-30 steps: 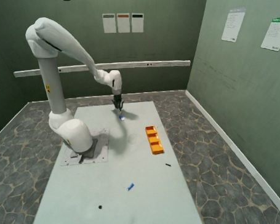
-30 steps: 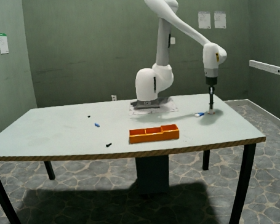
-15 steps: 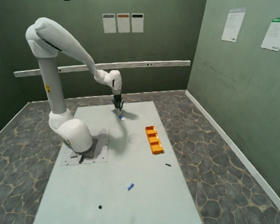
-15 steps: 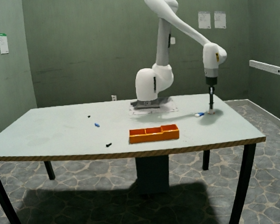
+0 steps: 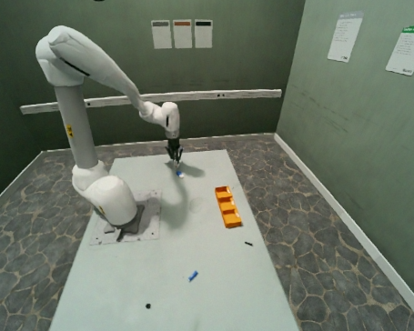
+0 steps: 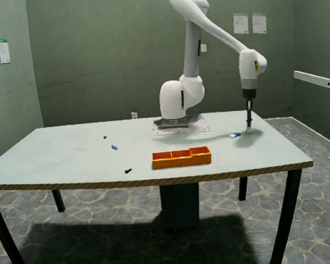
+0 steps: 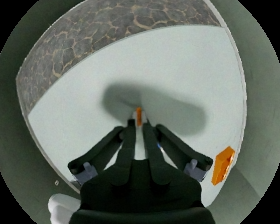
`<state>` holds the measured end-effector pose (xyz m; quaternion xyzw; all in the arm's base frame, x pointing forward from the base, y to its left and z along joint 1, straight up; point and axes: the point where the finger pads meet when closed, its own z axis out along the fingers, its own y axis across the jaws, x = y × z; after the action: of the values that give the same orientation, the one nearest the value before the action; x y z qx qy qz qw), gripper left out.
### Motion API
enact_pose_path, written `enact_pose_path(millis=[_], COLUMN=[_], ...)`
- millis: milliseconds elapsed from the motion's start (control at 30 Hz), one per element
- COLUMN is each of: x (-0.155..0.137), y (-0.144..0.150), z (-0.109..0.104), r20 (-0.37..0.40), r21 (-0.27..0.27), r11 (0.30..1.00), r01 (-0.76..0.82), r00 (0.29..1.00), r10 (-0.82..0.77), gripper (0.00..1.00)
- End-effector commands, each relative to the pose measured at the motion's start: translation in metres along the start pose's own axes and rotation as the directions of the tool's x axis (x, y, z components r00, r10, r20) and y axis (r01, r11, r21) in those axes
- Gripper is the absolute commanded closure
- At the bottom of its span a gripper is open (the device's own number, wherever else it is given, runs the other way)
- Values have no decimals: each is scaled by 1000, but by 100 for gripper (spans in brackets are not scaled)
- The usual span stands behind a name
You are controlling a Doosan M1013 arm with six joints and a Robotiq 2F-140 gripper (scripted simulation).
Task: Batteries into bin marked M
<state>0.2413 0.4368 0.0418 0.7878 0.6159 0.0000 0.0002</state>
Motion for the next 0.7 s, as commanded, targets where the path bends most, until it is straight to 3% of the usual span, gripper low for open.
enact_pose_path(millis=[0,333,667], x=[0,0,0], y=[0,0,0], z=[-11,-45,-51], r20=[-1,-1,-1], r21=[0,0,0], r11=[1000,1000,1000], r01=[0,0,0], r00=[1000,1000,1000], r10=[0,0,0], gripper=[88,88,88])
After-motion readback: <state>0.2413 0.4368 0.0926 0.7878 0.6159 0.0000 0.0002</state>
